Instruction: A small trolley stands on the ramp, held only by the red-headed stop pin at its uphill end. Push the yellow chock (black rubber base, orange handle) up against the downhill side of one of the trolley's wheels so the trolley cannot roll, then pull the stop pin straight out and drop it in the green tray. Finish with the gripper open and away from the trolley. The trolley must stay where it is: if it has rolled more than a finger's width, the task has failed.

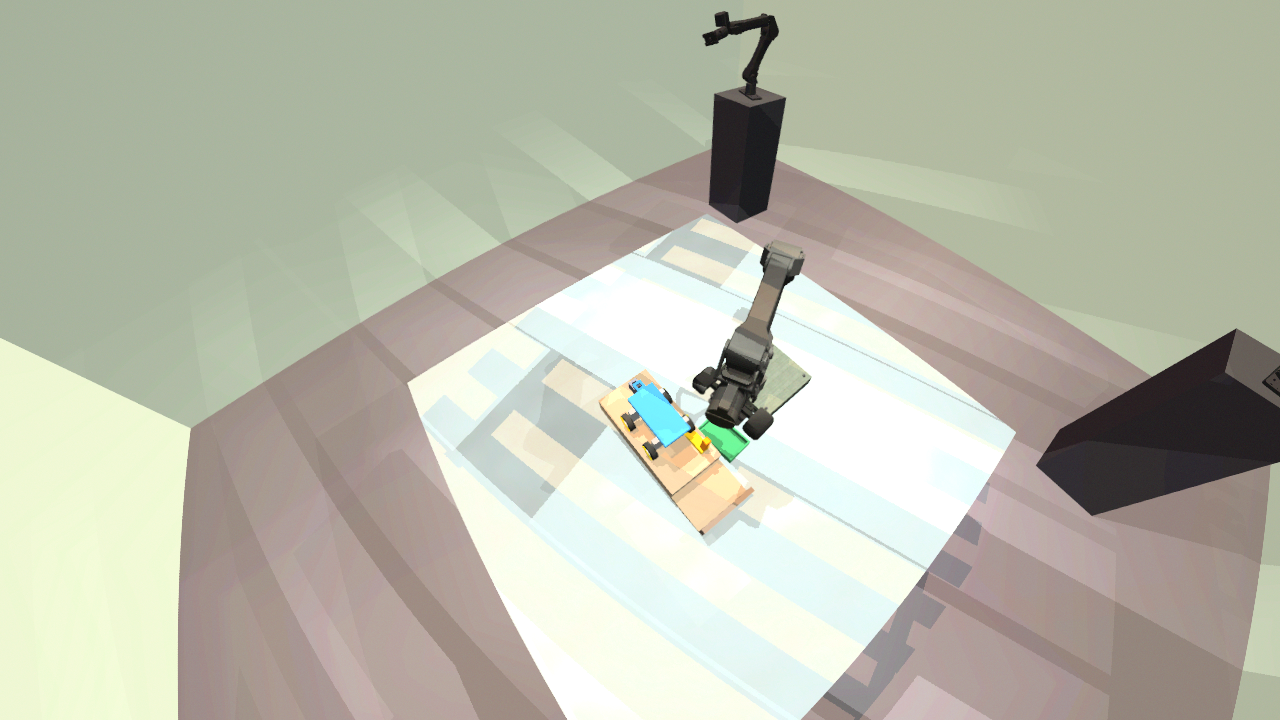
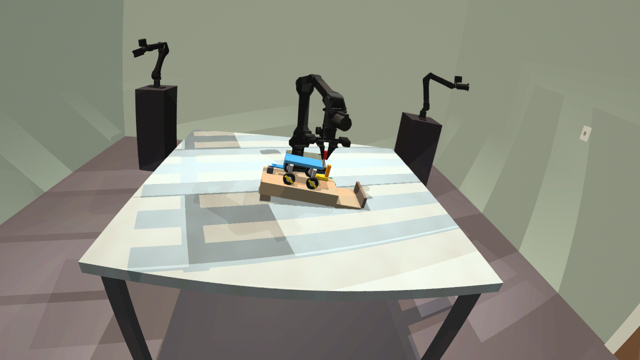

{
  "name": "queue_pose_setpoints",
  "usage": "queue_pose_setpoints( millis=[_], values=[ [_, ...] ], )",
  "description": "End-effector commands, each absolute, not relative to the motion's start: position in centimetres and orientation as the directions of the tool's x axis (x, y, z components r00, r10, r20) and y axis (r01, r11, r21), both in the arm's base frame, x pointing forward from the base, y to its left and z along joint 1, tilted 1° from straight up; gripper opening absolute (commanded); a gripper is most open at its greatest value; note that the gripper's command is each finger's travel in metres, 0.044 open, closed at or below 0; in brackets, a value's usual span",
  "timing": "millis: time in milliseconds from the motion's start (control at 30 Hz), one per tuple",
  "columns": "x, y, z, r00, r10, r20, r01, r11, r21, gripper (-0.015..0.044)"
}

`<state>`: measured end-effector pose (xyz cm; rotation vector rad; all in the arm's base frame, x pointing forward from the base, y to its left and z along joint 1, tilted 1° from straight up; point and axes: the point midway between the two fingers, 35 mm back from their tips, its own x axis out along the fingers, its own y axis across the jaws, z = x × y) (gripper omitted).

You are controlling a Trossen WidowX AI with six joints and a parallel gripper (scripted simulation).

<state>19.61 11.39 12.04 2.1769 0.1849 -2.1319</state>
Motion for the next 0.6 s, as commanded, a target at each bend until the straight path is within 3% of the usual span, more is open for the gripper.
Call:
queue_pose_setpoints(
  millis=[0, 133, 567],
  values=[
    [19.5, 11.2, 11.3, 0.019, -0.029, -0.999, 0.15, -0.988, 0.031, 0.0],
    [19.7, 11.0, 10.0, 0.034, -0.124, -0.992, 0.148, -0.981, 0.128, 0.0],
    [20.0, 9.3, 6.3, 0.038, -0.141, -0.989, 0.147, -0.978, 0.145, 0.0]
  ],
)
